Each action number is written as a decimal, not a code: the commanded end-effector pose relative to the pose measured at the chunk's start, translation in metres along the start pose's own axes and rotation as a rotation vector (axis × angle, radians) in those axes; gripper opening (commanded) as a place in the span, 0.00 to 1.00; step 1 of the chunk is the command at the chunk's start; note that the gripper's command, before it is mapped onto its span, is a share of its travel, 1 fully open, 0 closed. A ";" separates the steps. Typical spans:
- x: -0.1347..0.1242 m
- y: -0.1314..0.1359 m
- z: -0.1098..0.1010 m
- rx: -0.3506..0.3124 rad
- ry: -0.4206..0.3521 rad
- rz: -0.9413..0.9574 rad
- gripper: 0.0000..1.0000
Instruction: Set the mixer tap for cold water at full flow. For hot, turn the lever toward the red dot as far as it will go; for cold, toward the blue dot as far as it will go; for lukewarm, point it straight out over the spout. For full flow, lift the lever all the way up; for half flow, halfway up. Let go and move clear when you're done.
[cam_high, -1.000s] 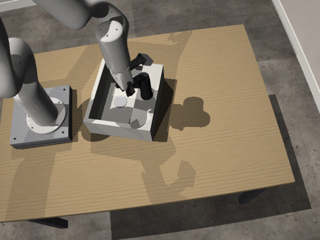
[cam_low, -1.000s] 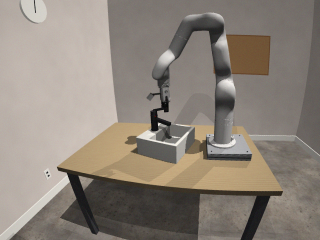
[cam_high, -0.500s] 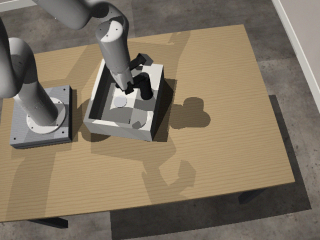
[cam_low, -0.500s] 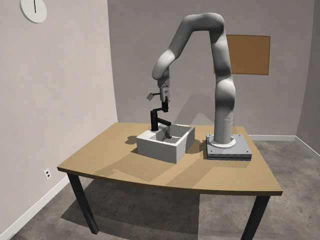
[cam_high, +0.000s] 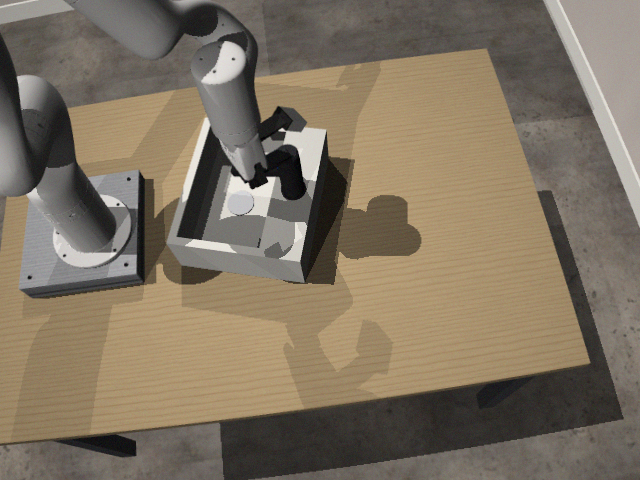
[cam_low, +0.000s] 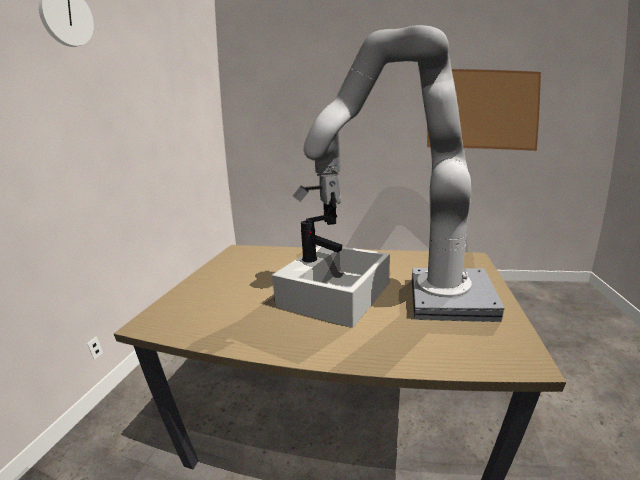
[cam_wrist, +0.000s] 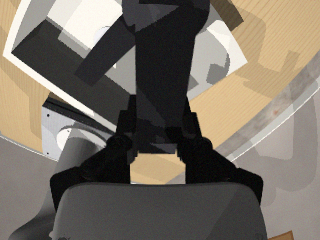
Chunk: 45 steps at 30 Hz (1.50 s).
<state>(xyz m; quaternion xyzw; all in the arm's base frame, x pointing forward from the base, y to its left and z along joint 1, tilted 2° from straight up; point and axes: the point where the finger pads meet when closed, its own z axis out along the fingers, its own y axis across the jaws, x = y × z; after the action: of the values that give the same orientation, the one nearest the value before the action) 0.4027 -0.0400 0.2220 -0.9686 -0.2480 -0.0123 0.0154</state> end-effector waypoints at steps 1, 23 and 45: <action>0.001 0.000 -0.001 -0.001 0.001 0.000 0.00; 0.001 0.000 -0.001 -0.001 0.001 0.000 0.00; 0.011 0.000 -0.024 -0.001 0.001 0.000 0.00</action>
<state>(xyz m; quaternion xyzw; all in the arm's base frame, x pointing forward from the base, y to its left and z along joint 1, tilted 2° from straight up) 0.4088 -0.0369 0.2409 -0.9686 -0.2479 -0.0116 0.0157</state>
